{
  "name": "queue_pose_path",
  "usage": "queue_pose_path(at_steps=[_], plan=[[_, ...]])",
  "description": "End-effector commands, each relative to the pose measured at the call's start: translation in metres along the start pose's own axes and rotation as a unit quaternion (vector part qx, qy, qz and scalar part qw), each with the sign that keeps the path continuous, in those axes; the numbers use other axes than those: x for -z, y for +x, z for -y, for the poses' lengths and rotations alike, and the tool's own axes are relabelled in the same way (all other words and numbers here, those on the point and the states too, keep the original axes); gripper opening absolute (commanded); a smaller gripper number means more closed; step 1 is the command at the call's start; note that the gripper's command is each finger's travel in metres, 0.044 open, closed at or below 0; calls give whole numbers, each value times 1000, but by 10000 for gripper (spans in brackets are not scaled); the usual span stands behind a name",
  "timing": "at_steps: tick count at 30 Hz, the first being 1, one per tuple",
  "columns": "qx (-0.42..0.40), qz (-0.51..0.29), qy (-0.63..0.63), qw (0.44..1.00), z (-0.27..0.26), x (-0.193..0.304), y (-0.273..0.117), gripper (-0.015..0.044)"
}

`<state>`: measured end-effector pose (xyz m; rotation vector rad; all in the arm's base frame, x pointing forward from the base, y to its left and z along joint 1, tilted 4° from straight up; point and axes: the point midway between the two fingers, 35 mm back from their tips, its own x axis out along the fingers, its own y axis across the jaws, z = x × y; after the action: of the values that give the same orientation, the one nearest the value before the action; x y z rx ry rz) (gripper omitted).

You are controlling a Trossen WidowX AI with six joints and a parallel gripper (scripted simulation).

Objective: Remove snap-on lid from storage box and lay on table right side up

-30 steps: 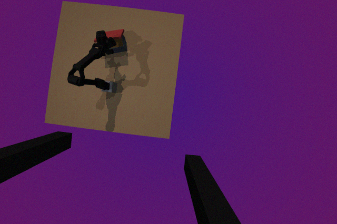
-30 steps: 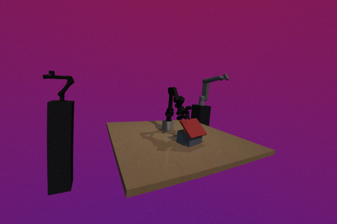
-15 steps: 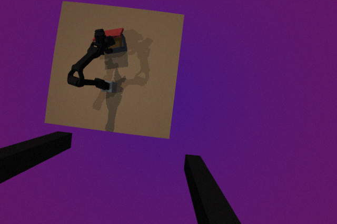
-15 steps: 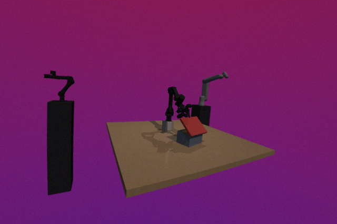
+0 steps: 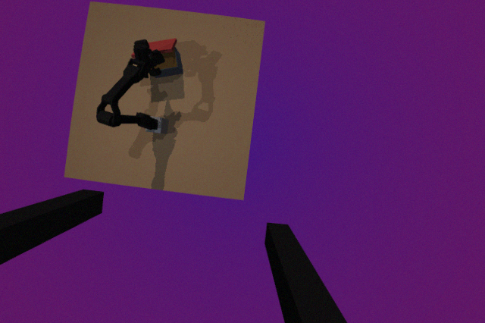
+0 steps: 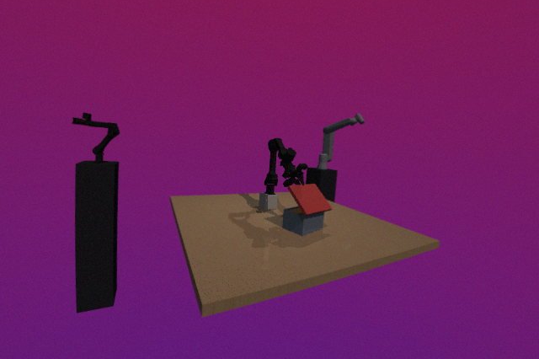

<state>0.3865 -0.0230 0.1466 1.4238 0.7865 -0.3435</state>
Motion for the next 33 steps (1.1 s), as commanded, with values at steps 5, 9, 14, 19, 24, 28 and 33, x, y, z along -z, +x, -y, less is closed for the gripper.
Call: queue_pose_path(at_steps=[5, 9, 14, 19, 24, 28, 33], plan=[[-8, 3, -1, 1000, 1, 7, -1, 0], [-8, 2, -1, 1000, 2, 15, -1, 0], [-8, 2, 0, 1000, 3, 25, -2, 0], [-8, 2, 0, 1000, 4, 35, -3, 0], [-8, 2, 0, 1000, 4, 45, -4, 0], [-8, 1, 1, 1000, 5, 53, -4, 0], [-8, 1, 1, 1000, 6, 63, -5, 0]])
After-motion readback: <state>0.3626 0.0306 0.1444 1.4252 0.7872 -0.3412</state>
